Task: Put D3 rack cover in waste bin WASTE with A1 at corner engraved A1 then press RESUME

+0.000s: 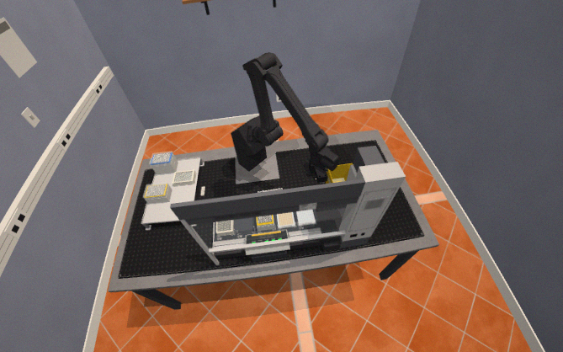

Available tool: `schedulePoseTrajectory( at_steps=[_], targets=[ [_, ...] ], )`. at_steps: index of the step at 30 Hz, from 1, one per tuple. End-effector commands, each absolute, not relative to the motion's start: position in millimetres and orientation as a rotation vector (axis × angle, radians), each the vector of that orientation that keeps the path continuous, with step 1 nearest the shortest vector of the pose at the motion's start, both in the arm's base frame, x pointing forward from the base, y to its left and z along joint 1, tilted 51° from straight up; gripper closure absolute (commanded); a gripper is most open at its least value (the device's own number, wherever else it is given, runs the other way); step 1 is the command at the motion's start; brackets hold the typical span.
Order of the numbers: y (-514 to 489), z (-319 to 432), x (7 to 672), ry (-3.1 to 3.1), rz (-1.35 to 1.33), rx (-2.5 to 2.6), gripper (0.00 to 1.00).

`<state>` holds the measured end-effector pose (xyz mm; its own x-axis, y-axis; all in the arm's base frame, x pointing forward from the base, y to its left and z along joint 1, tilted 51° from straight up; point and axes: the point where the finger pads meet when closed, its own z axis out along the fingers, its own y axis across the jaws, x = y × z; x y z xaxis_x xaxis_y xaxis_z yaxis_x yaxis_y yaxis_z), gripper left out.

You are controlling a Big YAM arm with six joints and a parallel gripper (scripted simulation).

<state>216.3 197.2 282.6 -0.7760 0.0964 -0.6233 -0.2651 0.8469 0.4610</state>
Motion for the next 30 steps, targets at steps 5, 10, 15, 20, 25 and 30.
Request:
schedulePoseTrajectory(
  at_steps=[5,10,15,20,25,30],
  targets=[
    [231.5,315.6,203.0,2.345,0.775,-0.063,1.0],
    [248.6,320.9,192.9,2.346,0.778,-0.062,1.0],
    [269.8,327.0,180.2,2.349,0.779,-0.061,1.0],
    [291.0,333.0,167.4,2.353,0.78,-0.06,1.0],
    [303.7,336.7,159.8,2.354,0.78,-0.06,1.0],
    [324.9,343.0,147.0,2.356,0.781,-0.06,1.0]
  ],
)
